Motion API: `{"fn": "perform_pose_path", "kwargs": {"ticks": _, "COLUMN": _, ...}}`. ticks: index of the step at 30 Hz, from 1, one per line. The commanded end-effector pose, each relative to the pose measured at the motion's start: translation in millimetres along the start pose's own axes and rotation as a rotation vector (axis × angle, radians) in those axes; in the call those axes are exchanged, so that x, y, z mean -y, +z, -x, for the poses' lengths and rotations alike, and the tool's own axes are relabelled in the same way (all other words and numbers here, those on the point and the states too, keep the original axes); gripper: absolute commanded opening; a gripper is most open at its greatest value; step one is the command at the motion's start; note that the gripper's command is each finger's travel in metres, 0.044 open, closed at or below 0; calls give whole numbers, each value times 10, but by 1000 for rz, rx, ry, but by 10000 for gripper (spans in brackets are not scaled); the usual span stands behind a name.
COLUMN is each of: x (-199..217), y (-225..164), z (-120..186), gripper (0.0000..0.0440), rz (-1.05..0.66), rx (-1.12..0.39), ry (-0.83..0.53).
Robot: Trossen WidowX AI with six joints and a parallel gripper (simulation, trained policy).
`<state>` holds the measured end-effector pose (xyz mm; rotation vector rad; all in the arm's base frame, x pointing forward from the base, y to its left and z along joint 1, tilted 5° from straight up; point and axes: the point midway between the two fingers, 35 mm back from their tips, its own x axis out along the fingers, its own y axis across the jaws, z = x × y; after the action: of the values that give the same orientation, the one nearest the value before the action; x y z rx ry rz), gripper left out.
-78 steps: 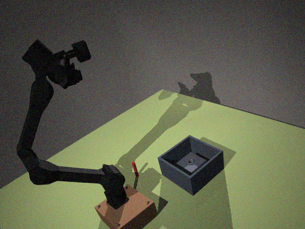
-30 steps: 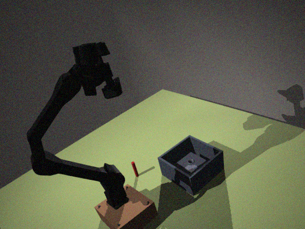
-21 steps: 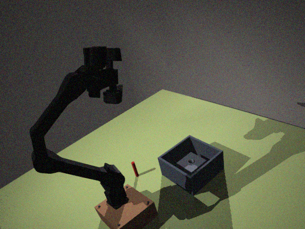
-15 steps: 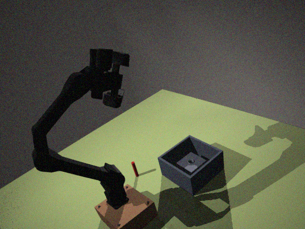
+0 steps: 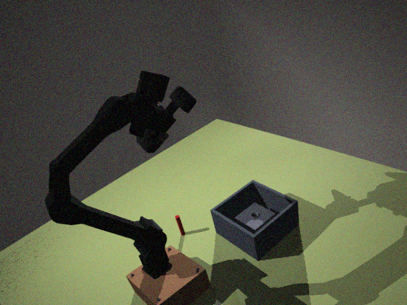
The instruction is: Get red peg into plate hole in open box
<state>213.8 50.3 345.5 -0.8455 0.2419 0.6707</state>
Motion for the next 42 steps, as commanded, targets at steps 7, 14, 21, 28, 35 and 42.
{"fn": "perform_pose_path", "kwargs": {"ticks": 7, "x": -192, "y": -264, "z": -166, "gripper": 440, "rz": -313, "rx": -118, "ry": 94}}
{"fn": "perform_pose_path", "kwargs": {"ticks": 14, "x": -349, "y": -429, "z": -259, "gripper": 440, "rz": -528, "rx": -215, "ry": 149}}
{"fn": "perform_pose_path", "kwargs": {"ticks": 21, "x": -520, "y": -580, "z": -336, "gripper": 440, "rz": -738, "rx": -326, "ry": 194}}
{"fn": "perform_pose_path", "kwargs": {"ticks": 28, "x": -703, "y": -714, "z": -396, "gripper": 440, "rz": -940, "rx": -454, "ry": 225}}
{"fn": "perform_pose_path", "kwargs": {"ticks": 35, "x": -893, "y": -833, "z": -443, "gripper": 440, "rz": -1133, "rx": -600, "ry": 237}}
{"fn": "perform_pose_path", "kwargs": {"ticks": 42, "x": -1087, "y": -937, "z": -478, "gripper": 440, "rz": -1310, "rx": -765, "ry": 224}}
